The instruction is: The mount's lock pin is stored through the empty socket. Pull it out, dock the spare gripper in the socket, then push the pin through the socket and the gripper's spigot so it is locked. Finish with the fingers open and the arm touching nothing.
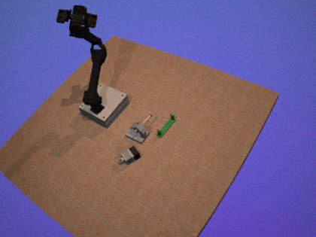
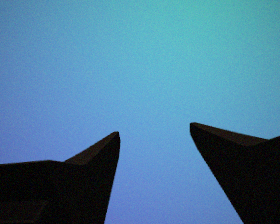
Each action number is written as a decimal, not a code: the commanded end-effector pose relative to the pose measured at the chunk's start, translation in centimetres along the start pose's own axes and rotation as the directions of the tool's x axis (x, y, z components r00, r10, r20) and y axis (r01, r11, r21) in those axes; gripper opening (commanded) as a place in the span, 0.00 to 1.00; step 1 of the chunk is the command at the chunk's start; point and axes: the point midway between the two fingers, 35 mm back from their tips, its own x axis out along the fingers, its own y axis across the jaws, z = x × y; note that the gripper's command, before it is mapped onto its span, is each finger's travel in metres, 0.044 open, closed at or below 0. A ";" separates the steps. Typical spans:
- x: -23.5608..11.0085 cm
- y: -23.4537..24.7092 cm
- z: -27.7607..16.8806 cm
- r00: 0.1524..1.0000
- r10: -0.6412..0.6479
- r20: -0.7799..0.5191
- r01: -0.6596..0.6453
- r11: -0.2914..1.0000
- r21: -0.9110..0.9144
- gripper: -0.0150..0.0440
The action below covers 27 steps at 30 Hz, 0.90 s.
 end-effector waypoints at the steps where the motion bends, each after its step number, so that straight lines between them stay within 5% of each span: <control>1: 1.1 -1.4 -4.0 0.996 0.007 -0.085 -0.001 0.998 0.061 0.76; 15: 4.1 -0.1 -16.9 0.921 0.173 -0.350 -0.095 0.969 0.227 0.76; 27: 4.6 7.2 -26.1 0.745 0.428 -0.512 -0.279 0.897 0.343 0.76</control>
